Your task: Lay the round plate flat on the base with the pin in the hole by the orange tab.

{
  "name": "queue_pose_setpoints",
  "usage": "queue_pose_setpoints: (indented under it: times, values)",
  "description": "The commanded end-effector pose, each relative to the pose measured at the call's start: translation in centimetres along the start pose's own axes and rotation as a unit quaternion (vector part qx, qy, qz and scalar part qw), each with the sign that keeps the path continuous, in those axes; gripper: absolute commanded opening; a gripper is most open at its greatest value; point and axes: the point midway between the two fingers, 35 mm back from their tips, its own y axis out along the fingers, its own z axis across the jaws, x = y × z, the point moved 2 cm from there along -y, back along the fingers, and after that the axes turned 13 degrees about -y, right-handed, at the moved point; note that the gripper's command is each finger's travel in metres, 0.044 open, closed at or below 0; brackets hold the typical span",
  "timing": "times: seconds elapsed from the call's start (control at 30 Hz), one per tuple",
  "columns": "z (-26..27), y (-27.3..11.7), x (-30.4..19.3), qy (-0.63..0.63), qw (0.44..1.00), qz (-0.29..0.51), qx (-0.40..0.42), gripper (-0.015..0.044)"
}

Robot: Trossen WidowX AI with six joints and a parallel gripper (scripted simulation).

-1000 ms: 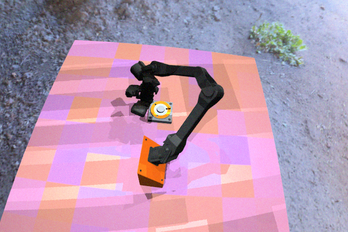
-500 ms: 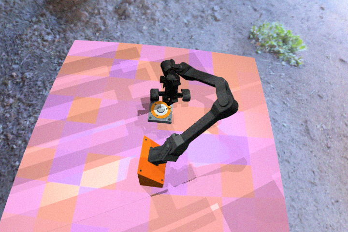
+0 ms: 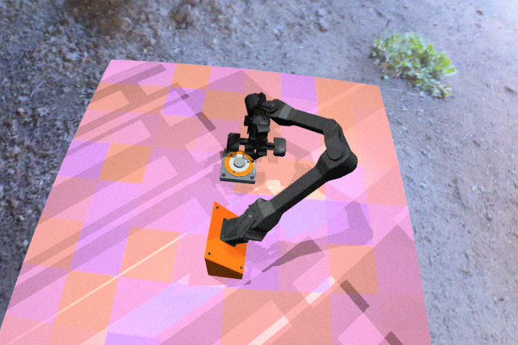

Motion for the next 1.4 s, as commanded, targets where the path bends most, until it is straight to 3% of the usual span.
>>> queue_pose_setpoints:
  times: [0.0, 1.37]
  values:
    - [-0.1, 2.1, -0.2, -0.002, 1.000, 0.006, -0.003, 0.0000]
    - [-0.1, 3.3, 3.7, -0.001, 1.000, 0.005, -0.004, 0.0000]
